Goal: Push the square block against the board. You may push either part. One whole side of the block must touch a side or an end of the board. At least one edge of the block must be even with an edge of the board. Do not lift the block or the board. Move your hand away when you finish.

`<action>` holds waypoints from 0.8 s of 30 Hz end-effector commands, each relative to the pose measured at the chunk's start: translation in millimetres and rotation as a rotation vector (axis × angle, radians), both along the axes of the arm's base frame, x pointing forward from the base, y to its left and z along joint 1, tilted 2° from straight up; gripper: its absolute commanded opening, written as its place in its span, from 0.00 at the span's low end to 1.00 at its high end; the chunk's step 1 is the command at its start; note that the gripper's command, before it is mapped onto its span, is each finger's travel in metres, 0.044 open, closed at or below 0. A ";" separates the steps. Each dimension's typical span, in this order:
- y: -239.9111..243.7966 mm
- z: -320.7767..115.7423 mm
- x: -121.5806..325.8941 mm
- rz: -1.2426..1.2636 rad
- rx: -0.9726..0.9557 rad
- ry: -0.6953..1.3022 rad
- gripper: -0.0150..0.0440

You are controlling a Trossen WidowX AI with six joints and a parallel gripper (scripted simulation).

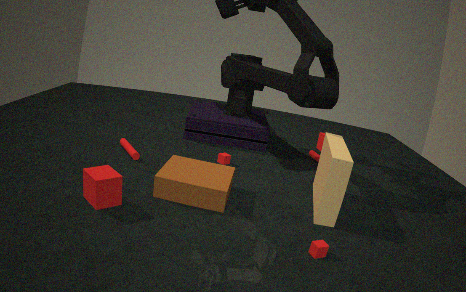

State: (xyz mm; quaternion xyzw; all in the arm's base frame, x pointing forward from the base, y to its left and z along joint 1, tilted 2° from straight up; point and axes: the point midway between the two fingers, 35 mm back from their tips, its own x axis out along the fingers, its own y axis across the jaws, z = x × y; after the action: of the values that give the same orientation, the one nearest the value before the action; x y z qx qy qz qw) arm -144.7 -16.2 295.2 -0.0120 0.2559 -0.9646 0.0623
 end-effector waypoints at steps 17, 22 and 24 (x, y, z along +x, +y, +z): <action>-71.2 -4.5 1.7 0.387 0.184 -0.116 0.25; -96.1 -8.6 8.1 0.517 0.259 -0.144 0.25; -106.3 -10.2 12.3 0.571 0.276 -0.160 0.25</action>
State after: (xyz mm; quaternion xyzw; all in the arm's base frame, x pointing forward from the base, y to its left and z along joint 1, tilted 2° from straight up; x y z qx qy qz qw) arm -138.6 -106.6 287.7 0.0013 0.3504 -0.8838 0.3102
